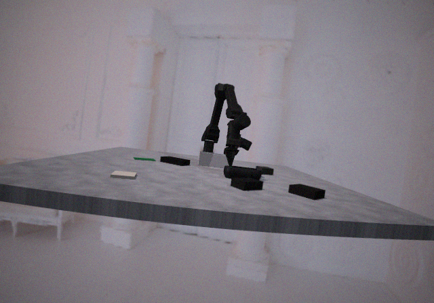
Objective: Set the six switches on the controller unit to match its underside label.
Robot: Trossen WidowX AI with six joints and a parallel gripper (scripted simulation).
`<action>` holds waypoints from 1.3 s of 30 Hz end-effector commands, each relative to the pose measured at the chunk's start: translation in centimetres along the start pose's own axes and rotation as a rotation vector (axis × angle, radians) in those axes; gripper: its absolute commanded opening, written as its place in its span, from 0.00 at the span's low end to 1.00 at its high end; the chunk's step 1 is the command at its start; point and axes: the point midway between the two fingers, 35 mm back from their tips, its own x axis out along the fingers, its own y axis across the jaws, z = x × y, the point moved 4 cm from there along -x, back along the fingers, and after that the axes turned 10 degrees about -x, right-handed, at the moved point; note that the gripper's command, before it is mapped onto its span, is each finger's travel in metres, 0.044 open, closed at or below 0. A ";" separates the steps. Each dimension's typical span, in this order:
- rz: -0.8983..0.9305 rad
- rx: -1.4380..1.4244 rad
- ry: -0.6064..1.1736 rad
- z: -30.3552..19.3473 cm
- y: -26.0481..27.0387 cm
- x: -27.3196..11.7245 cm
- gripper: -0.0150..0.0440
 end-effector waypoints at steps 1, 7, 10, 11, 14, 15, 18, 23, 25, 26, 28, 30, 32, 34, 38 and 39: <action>0.005 -0.003 -0.004 0.1 0.3 0.7 0.25; 0.005 -0.003 -0.004 0.1 0.6 1.6 0.25; 0.006 -0.003 -0.004 0.2 0.8 2.1 0.25; 0.006 -0.003 -0.004 0.2 0.8 2.2 0.25; 0.006 -0.003 -0.004 0.2 1.0 2.7 0.25; 0.006 -0.003 -0.004 0.2 1.1 2.8 0.25; 0.006 -0.003 -0.004 0.2 1.2 3.3 0.25; 0.006 -0.003 -0.004 0.2 1.3 3.5 0.25; 0.006 -0.003 -0.004 0.2 1.3 3.5 0.25; 0.006 -0.003 -0.004 0.2 1.2 3.5 0.25; 0.006 -0.003 -0.004 0.2 1.2 3.5 0.25; 0.006 -0.003 -0.004 0.2 1.1 3.5 0.25; 0.006 -0.003 -0.004 0.2 1.0 3.6 0.25; 0.006 -0.003 -0.004 0.2 0.9 3.6 0.25; 0.006 -0.003 -0.004 0.1 0.8 3.6 0.25; 0.006 -0.003 -0.004 0.1 0.8 3.6 0.25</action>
